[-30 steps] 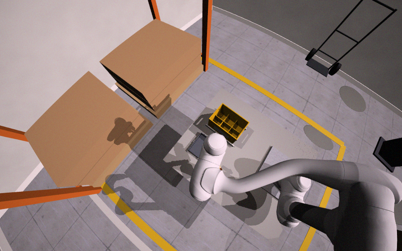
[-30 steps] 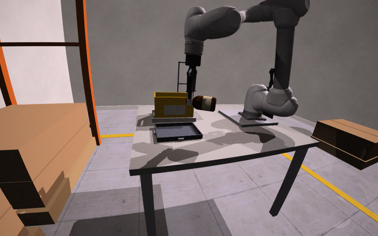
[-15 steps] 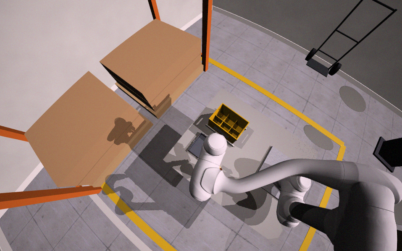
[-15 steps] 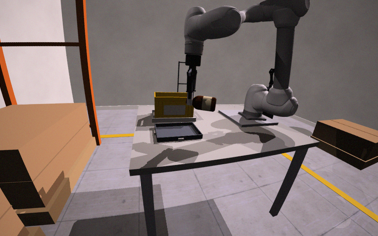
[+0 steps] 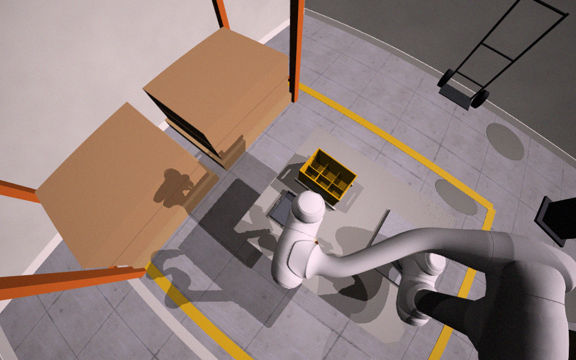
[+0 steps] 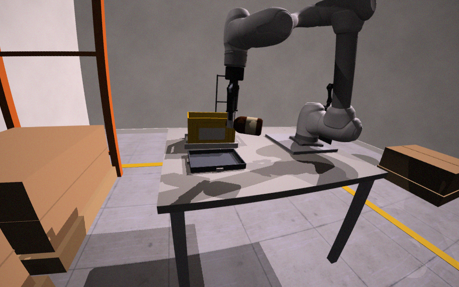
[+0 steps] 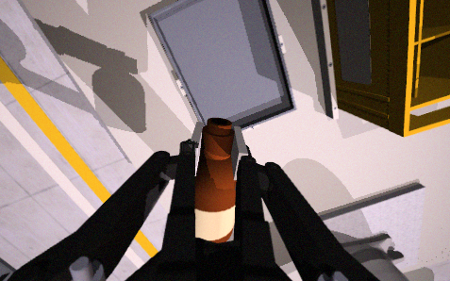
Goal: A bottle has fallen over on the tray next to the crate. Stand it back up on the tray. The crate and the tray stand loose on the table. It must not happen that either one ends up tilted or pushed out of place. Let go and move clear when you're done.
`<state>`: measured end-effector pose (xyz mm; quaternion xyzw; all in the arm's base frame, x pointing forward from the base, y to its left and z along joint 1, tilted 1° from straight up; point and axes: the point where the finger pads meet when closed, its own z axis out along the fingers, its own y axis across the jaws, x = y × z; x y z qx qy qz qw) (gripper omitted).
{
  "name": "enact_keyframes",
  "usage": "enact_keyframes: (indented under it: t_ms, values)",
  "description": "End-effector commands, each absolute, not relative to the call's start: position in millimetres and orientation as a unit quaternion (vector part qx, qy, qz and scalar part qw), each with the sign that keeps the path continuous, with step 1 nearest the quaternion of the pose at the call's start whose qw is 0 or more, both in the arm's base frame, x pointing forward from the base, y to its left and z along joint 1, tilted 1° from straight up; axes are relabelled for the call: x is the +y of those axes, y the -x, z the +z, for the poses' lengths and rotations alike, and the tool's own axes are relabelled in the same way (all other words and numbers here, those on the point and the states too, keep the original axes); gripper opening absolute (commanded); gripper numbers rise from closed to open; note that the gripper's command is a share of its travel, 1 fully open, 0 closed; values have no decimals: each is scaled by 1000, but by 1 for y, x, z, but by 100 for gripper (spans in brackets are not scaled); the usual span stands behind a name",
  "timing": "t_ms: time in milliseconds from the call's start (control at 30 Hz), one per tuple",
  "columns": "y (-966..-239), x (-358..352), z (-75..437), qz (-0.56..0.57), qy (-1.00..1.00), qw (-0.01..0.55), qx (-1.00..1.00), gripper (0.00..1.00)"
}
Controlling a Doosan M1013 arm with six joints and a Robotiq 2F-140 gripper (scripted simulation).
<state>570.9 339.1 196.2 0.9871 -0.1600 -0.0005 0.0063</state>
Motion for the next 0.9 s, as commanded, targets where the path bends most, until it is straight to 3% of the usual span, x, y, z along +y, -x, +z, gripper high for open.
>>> enact_keyframes:
  t_ms: [0,867]
  values:
    - [-571,339,196,0,-987,6,-160,10]
    - [-571,339,196,0,-964,6,-267,10]
